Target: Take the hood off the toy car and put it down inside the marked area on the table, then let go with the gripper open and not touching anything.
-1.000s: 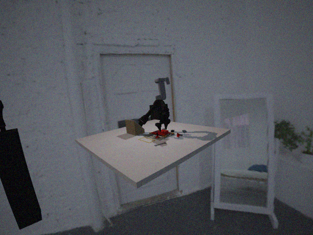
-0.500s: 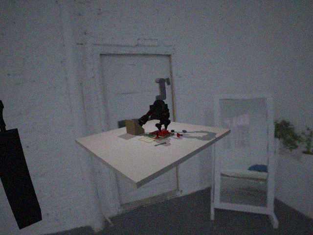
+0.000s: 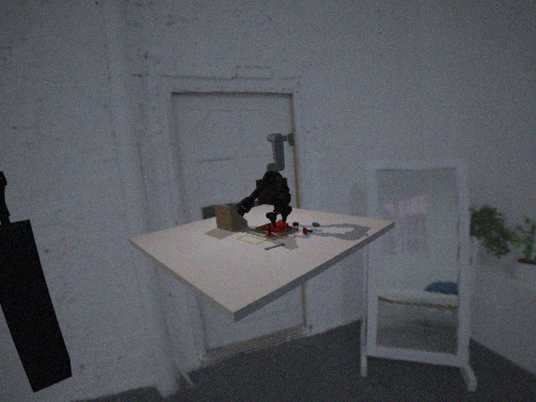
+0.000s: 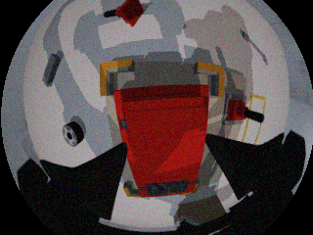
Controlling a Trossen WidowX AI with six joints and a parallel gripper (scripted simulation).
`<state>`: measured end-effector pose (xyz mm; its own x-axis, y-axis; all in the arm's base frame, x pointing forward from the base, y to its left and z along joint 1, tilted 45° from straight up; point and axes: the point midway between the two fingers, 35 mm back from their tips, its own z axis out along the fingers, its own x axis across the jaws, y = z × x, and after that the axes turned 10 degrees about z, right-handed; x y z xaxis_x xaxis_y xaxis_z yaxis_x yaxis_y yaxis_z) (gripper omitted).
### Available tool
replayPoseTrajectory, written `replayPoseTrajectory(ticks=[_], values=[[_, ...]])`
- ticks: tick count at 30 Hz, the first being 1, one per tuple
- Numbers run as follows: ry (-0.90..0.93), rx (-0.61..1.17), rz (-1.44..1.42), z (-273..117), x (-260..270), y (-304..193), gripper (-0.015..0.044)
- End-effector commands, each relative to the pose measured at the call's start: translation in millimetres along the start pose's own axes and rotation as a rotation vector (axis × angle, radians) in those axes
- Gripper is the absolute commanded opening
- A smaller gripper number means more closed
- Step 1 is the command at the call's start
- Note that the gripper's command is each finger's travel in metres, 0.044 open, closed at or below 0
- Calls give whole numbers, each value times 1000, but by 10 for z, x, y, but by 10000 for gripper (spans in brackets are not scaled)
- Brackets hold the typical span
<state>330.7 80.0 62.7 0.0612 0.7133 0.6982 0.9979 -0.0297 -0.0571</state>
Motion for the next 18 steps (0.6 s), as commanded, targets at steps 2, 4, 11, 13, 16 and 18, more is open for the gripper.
replayPoseTrajectory(ticks=[2, 4, 11, 13, 16, 18], values=[[4, 1, 6, 33, -2, -6, 440], [0, 0, 0, 15, 0, 0, 414], [0, 0, 0, 15, 0, 0, 308], [0, 0, 0, 15, 0, 0, 295], [0, 0, 0, 15, 0, 0, 275], [0, 0, 0, 11, 0, 0, 222]])
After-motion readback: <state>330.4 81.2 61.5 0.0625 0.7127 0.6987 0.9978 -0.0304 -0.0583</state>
